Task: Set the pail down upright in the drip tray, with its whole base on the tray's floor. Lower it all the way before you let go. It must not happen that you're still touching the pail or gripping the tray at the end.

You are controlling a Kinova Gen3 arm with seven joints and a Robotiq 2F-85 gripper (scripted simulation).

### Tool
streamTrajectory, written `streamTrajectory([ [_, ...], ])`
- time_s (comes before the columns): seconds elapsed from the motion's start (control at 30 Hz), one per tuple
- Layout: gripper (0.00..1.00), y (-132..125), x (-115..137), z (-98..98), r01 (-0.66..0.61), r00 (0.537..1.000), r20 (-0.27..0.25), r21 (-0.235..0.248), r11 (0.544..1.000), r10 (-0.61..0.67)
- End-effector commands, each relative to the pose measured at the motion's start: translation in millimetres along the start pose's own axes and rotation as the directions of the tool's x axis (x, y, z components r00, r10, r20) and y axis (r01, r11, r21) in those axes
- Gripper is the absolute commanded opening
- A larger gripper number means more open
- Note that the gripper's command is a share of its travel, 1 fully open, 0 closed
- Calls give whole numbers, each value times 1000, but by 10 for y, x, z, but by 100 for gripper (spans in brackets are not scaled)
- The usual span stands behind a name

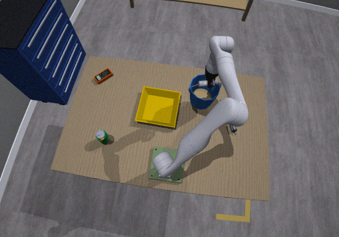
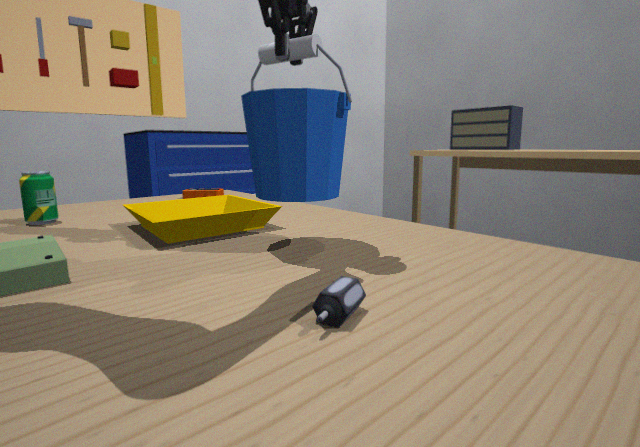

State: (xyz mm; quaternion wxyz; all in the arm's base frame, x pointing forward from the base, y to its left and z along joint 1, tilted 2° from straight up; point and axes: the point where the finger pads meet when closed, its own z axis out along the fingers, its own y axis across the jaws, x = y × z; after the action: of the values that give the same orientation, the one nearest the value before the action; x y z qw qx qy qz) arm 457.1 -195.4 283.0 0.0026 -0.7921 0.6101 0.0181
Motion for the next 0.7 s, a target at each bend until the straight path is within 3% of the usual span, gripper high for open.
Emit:
streamTrajectory([
  [0.0,10,-3,-25,-13,1,1000,-3,1,1000,-1],
  [0.67,10,-19,-312,-12,1,1000,-3,1,1000,-1],
])
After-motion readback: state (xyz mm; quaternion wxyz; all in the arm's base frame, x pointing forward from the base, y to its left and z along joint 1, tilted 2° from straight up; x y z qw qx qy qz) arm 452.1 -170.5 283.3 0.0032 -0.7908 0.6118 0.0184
